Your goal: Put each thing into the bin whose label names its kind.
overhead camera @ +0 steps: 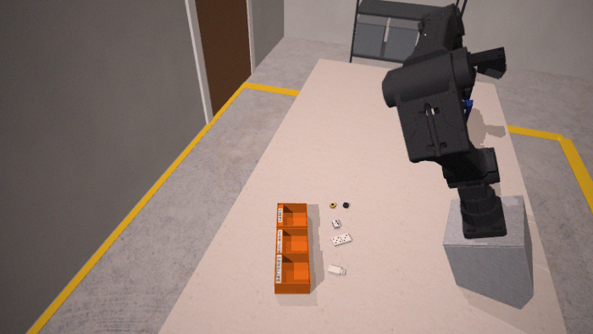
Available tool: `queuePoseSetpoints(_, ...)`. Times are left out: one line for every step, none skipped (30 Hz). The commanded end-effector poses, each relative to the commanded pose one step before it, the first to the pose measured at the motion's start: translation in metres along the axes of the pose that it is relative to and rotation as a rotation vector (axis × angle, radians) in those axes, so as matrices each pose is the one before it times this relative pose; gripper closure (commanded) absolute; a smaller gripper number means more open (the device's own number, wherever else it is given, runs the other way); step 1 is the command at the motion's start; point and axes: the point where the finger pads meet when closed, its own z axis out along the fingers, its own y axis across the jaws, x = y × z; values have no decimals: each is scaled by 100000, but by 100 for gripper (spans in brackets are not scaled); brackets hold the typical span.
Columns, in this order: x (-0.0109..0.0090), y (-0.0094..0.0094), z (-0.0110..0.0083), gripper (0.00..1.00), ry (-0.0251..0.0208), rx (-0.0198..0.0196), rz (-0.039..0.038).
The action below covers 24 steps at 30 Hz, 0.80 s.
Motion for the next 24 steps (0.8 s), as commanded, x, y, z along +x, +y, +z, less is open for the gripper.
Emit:
queuePoseSetpoints(0,187,-213,0,36,-626,48)
queuePoseSetpoints(0,0,0,0,0,0,0)
queuePoseSetpoints(0,0,0,0,0,0,0)
queuePoseSetpoints(0,0,0,0,0,0,0)
queuePoseSetpoints(0,0,0,0,0,0,0)
queuePoseSetpoints(0,0,0,0,0,0,0)
queuePoseSetpoints(0,0,0,0,0,0,0)
queuePoseSetpoints(0,0,0,0,0,0,0)
queuePoseSetpoints(0,0,0,0,0,0,0)
queuePoseSetpoints(0,0,0,0,0,0,0)
queuePoseSetpoints(0,0,0,0,0,0,0)
queuePoseSetpoints(0,0,0,0,0,0,0)
queuePoseSetpoints(0,0,0,0,0,0,0)
queuePoseSetpoints(0,0,0,0,0,0,0)
queuePoseSetpoints(0,0,0,0,0,0,0)
queuePoseSetpoints(0,0,0,0,0,0,0)
queuePoseSetpoints(0,0,0,0,0,0,0)
queuePoseSetpoints(-11,-188,209,91,-32,625,-32)
queuePoseSetpoints(0,0,0,91,0,0,0)
queuePoseSetpoints(0,0,0,91,0,0,0)
queuePoseSetpoints(0,0,0,91,0,0,0)
queuePoseSetpoints(0,0,0,91,0,0,0)
queuePoseSetpoints(0,0,0,91,0,0,0)
queuePoseSetpoints(0,0,0,91,0,0,0)
